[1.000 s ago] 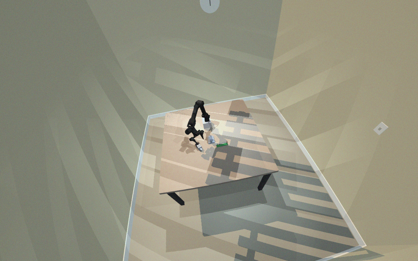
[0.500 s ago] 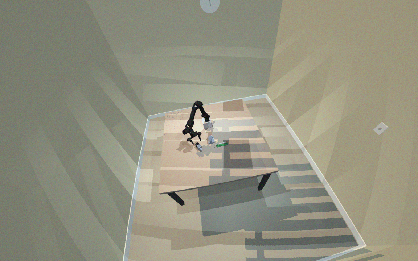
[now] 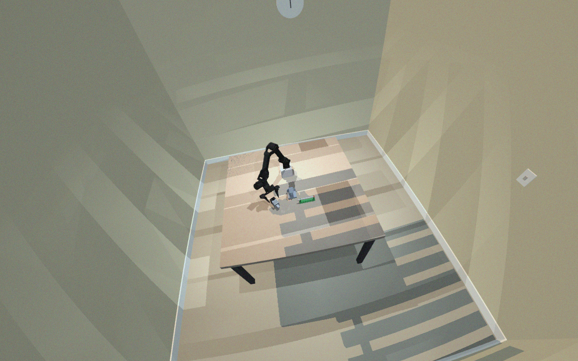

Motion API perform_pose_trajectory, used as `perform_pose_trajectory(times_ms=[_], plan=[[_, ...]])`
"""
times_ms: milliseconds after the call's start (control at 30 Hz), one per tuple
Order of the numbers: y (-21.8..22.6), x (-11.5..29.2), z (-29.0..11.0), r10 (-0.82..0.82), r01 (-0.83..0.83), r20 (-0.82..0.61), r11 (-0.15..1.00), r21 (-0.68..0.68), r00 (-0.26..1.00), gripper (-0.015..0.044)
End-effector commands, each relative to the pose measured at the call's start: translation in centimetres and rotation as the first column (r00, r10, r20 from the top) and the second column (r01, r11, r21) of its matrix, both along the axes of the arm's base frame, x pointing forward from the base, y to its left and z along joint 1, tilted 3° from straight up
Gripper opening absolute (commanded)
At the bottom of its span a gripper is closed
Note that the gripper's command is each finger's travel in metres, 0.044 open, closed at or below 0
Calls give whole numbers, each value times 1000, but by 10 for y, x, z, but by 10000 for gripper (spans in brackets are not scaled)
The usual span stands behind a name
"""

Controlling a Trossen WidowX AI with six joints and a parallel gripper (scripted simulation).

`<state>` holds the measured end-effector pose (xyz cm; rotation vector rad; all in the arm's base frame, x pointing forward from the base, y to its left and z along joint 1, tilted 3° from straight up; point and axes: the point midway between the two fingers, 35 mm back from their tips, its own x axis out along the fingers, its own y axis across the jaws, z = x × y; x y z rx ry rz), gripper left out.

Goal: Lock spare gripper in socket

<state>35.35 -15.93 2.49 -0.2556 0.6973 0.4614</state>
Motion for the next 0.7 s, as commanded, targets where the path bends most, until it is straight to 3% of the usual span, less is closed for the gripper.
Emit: perform_pose_trajectory(times_ms=[0,667], plan=[[0,0,-9,-3,3,-10,1000,8,1000,440],[-1,2,-42,-3,3,-10,1000,8,1000,440]])
